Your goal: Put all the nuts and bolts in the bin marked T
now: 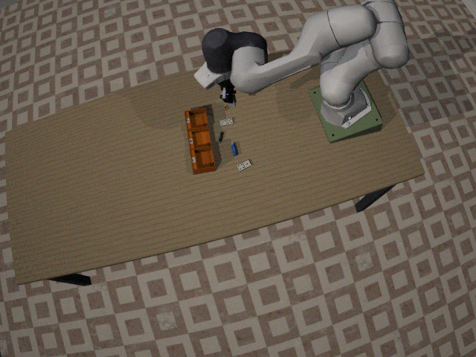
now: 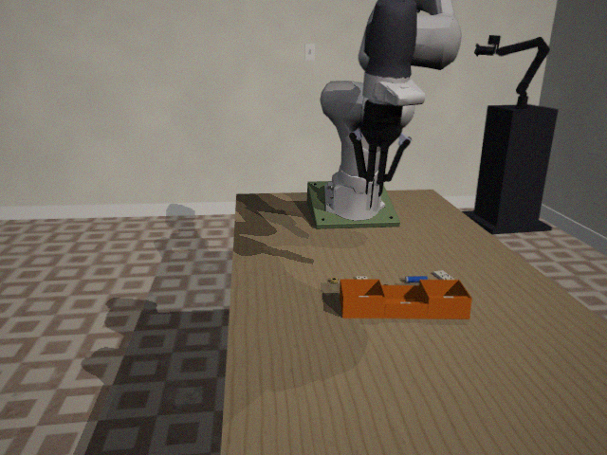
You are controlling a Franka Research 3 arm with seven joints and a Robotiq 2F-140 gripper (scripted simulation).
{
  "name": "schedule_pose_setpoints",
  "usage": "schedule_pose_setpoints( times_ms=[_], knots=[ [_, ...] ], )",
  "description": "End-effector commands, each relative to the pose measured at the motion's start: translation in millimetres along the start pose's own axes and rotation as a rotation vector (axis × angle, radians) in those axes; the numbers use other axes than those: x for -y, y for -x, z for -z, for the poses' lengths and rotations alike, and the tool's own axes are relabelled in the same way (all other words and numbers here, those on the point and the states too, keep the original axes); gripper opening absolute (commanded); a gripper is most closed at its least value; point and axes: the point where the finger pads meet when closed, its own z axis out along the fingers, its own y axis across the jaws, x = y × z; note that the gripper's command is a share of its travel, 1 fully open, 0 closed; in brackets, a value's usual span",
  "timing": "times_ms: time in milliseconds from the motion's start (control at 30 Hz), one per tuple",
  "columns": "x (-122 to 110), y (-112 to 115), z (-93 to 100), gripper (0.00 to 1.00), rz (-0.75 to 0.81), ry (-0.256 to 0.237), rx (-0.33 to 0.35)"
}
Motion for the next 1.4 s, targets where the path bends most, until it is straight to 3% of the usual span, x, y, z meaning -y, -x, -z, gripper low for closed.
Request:
schedule_pose_setpoints(
  times_ms=[0, 300, 400, 967, 1067, 1133, 1367],
  knots=[
    [5.3, -4.1, 2.3, 0.05, 0.115, -0.010, -0.029],
    [57.0, 4.0, 16.6, 0.05, 0.335, -0.039, -0.101],
    [57.0, 4.0, 16.6, 0.05, 0.408, -0.046, -0.122],
    [57.0, 4.0, 16.6, 0.05, 0.410, -0.046, -0.122],
    [51.6, -16.1, 2.9, 0.05, 0.441, -0.044, -0.123],
    [51.6, -16.1, 2.9, 0.05, 0.441, -0.044, -0.123],
    [39.1, -63.2, -29.2, 0.05, 0.441, -0.044, -0.123]
  ],
)
